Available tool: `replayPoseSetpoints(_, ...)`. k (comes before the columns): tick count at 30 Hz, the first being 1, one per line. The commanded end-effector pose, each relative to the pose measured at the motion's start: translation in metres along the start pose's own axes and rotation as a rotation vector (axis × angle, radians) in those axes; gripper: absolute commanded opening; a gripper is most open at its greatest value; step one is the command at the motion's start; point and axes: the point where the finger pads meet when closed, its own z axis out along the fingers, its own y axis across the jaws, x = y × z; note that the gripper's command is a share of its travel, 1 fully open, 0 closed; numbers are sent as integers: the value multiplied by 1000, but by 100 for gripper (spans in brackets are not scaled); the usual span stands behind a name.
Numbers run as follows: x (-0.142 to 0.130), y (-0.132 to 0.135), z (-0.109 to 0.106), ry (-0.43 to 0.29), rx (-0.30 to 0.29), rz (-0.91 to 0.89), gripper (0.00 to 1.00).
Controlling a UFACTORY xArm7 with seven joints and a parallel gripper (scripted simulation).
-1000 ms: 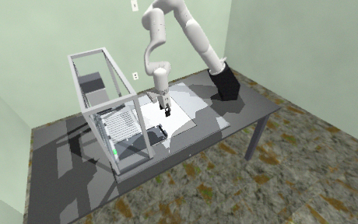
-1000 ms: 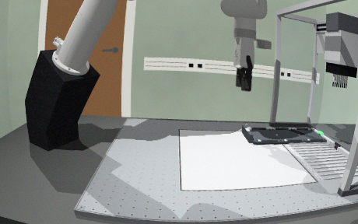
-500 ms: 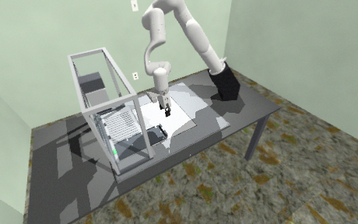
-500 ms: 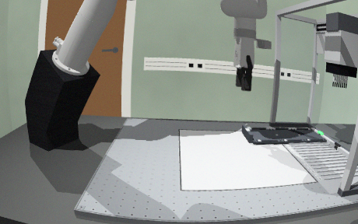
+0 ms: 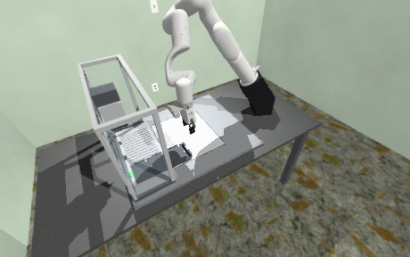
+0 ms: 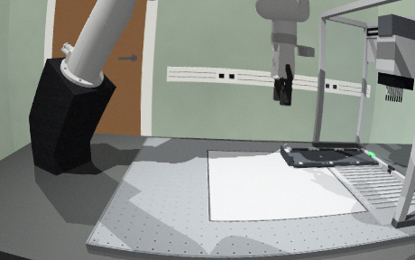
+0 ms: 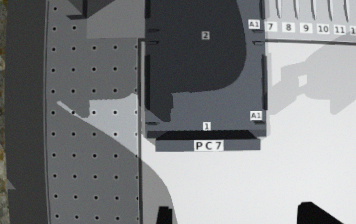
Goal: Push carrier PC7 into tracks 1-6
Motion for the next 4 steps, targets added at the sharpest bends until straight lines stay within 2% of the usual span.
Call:
replayPoseSetpoints(1, 1, -1, -1, 4, 2, -1, 82)
replayPoseSetpoints(4, 1, -1, -1, 4, 2, -1, 82)
